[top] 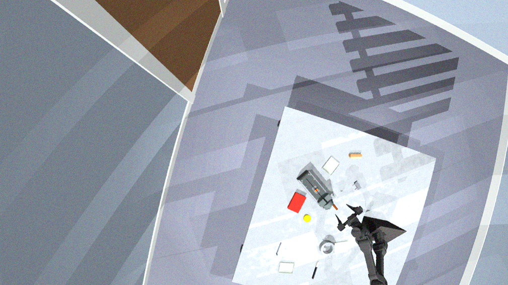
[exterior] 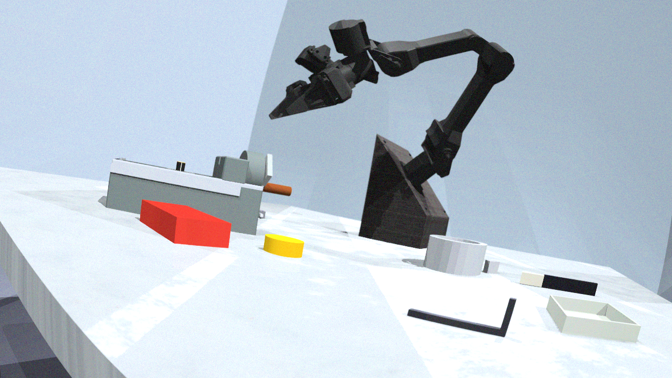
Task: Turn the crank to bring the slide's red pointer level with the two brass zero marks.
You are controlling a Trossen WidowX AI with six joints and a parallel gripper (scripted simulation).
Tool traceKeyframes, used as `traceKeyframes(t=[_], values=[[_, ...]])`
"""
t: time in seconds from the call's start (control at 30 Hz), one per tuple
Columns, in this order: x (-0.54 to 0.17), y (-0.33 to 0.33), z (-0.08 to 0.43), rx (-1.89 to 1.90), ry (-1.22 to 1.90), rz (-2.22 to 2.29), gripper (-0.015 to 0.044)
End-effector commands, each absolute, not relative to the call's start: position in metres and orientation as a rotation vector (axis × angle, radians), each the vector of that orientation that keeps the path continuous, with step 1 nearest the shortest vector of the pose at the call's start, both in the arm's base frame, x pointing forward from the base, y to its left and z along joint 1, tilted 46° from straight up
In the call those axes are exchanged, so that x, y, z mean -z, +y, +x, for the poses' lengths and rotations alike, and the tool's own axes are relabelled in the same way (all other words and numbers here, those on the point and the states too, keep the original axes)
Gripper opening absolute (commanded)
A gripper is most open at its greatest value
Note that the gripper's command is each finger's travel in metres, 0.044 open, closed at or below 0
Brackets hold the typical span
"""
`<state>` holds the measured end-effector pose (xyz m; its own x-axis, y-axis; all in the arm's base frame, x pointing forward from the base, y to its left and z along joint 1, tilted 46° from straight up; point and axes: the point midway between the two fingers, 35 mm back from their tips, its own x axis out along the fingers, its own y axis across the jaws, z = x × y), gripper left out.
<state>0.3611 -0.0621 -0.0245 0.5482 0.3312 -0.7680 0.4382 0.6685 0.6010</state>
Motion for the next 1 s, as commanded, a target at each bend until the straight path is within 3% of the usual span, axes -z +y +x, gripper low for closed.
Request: traceKeyframes(t=[0.0,0.77,0.97], values=[[0.026,-0.063,0.374,0.037,1.026,0.867,0.0440],[0.060,-0.082,0.481,-0.232,0.936,0.833,0.0440],[0.072,-0.074,0.485,-0.247,0.930,0.830,0.0440]])
